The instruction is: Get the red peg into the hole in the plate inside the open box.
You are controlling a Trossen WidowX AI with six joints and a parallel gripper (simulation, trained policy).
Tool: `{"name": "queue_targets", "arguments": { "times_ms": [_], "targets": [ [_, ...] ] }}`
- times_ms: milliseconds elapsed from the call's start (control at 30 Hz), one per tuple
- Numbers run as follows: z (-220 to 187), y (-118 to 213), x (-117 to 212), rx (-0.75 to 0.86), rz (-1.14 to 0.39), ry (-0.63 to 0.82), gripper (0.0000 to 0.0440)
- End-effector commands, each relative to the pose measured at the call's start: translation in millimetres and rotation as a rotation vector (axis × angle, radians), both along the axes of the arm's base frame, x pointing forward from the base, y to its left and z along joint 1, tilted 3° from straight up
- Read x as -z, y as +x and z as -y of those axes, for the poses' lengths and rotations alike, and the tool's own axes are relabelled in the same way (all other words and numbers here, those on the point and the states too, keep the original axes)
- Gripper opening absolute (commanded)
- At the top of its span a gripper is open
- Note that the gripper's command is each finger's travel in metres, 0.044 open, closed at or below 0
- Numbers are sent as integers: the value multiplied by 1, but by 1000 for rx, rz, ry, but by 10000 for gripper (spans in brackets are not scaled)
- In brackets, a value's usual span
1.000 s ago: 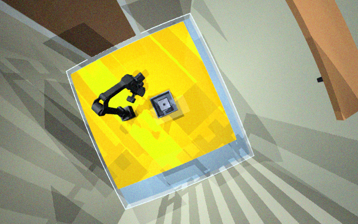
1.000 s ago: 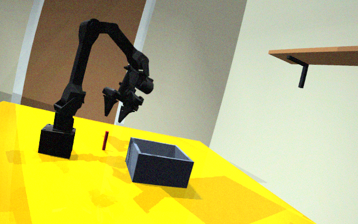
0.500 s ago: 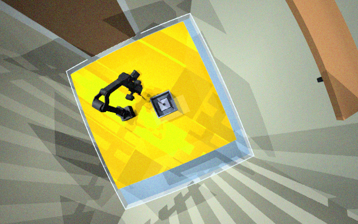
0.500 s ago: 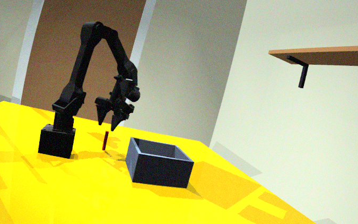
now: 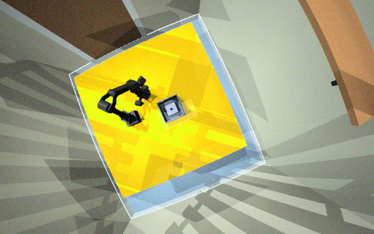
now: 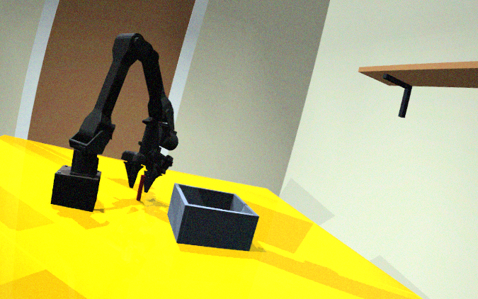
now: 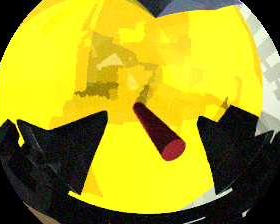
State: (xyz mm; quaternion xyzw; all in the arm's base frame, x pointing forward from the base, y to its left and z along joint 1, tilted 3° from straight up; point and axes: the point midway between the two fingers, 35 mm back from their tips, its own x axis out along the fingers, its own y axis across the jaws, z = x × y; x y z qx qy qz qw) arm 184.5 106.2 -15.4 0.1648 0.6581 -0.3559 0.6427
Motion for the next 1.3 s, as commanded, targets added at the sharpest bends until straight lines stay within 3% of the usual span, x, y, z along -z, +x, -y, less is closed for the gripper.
{"name": "queue_targets", "arguments": {
  "times_ms": [0, 467, 1267],
  "targets": [
    [2, -2, 10, -17, -1, -6, 368],
    [7, -6, 26, -16, -63, -40, 13],
    [43, 56, -72, 34, 87, -150, 0]
  ]
}}
